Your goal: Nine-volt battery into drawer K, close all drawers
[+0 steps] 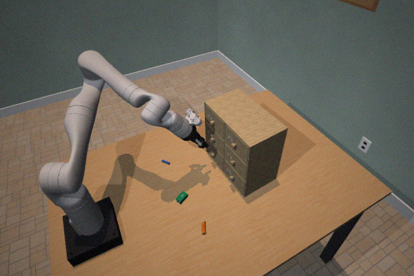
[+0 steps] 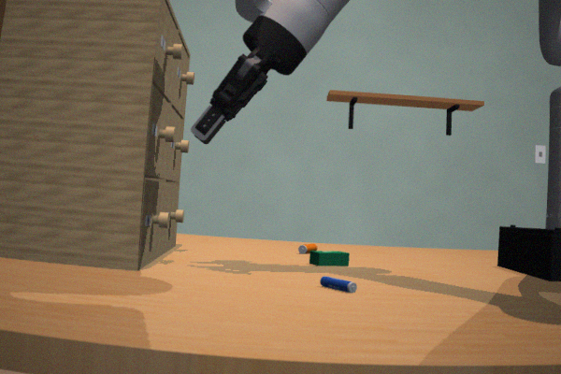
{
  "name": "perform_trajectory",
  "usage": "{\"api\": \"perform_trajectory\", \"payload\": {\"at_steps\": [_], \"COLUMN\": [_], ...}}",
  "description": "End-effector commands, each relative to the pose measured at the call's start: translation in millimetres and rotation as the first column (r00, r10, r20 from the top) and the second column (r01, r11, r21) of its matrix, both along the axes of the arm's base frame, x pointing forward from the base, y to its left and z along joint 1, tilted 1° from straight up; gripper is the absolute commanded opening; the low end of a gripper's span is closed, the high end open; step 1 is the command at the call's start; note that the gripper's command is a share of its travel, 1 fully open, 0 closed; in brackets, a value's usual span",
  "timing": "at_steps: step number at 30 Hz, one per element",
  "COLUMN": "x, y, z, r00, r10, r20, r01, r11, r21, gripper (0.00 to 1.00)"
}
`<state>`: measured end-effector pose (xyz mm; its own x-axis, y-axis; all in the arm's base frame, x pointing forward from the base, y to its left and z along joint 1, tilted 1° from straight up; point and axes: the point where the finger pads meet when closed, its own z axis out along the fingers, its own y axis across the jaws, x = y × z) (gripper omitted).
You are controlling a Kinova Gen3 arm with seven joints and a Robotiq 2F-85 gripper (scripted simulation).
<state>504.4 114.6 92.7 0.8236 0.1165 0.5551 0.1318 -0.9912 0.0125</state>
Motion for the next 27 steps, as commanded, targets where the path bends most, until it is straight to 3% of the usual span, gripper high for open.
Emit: {"api": "perform_trajectory", "payload": {"at_steps": [1,27], "x": [0.7,32.8], "y": [0,4], "z": [0.8,0.1], "r00": [1.000,1.000], "r10": [0.000,0.000], "r20": [0.002,0.002], "r01": [0.000,0.000], "r11": [1.000,1.000], "r21": [0.001,0.001], "gripper": [0.33,0.33]}}
